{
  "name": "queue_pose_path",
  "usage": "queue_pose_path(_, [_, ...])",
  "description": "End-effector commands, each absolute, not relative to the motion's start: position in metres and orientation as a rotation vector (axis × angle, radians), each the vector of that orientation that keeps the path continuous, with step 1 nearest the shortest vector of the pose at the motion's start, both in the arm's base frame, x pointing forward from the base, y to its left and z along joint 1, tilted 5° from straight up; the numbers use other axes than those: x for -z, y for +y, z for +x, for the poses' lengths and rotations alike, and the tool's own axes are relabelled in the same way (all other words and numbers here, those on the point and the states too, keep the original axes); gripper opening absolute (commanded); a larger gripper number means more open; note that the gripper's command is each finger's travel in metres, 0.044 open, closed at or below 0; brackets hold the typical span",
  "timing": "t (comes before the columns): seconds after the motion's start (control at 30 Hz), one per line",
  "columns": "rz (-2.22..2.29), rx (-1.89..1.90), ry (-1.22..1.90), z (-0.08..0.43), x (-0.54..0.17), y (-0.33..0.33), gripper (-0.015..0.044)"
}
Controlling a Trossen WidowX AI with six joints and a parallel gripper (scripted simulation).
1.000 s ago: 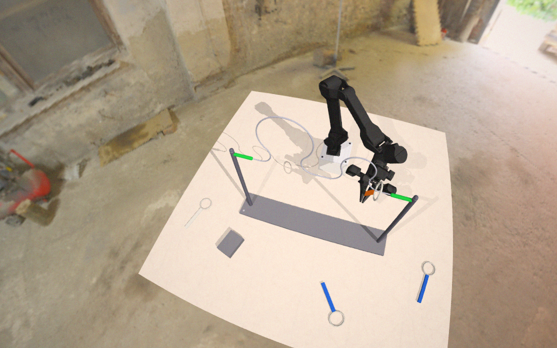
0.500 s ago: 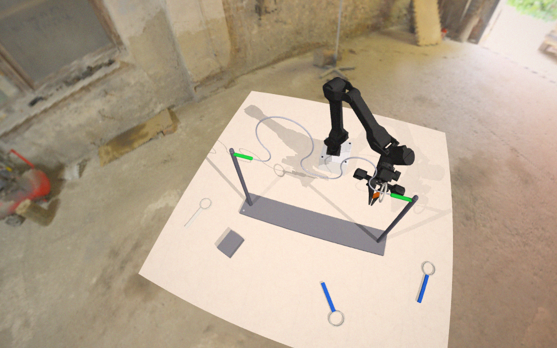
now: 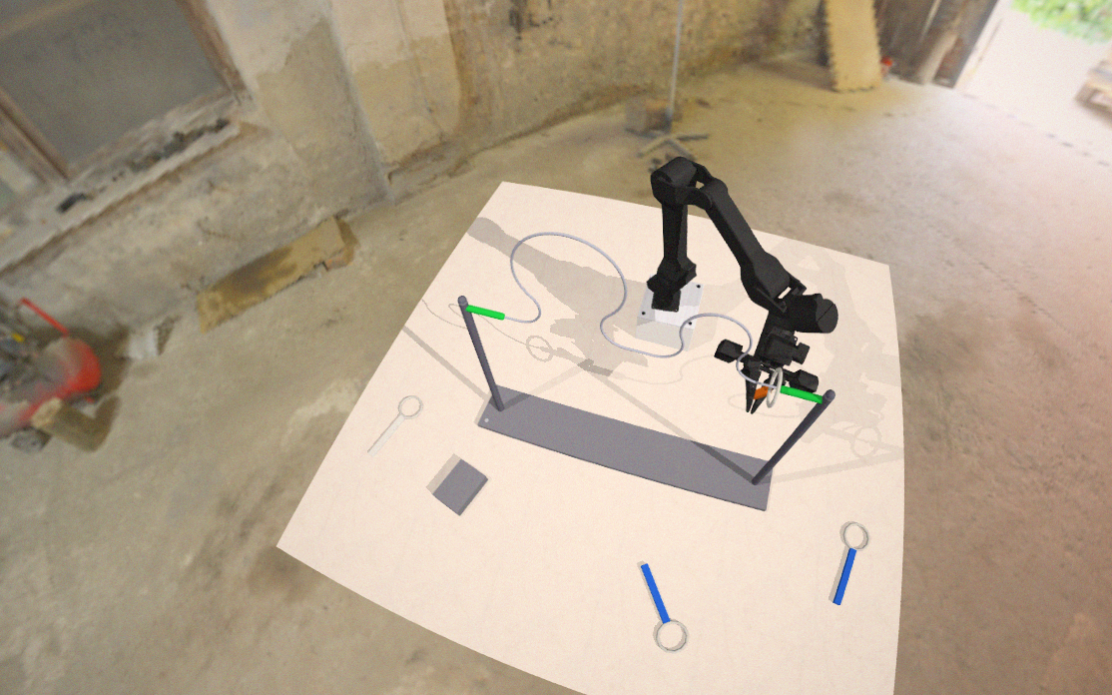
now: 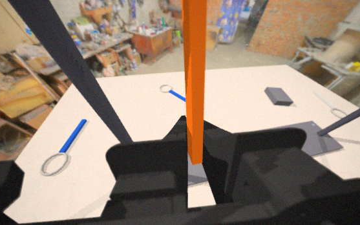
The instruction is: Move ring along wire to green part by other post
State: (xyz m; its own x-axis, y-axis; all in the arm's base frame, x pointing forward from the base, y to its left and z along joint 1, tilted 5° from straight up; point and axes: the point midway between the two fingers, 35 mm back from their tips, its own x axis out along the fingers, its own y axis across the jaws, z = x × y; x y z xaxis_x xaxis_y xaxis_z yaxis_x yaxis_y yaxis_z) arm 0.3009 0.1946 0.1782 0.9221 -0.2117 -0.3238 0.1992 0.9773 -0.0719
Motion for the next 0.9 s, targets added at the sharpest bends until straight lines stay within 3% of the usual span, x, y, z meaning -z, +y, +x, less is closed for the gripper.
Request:
queue_pose_path(0.0, [-0.030,0.214,0.331,0.303,-0.180,0.201,-0.0150])
queue_pose_path(0.87, [-0.029,0.214,0.329,0.305,-0.176,0.221,-0.0150])
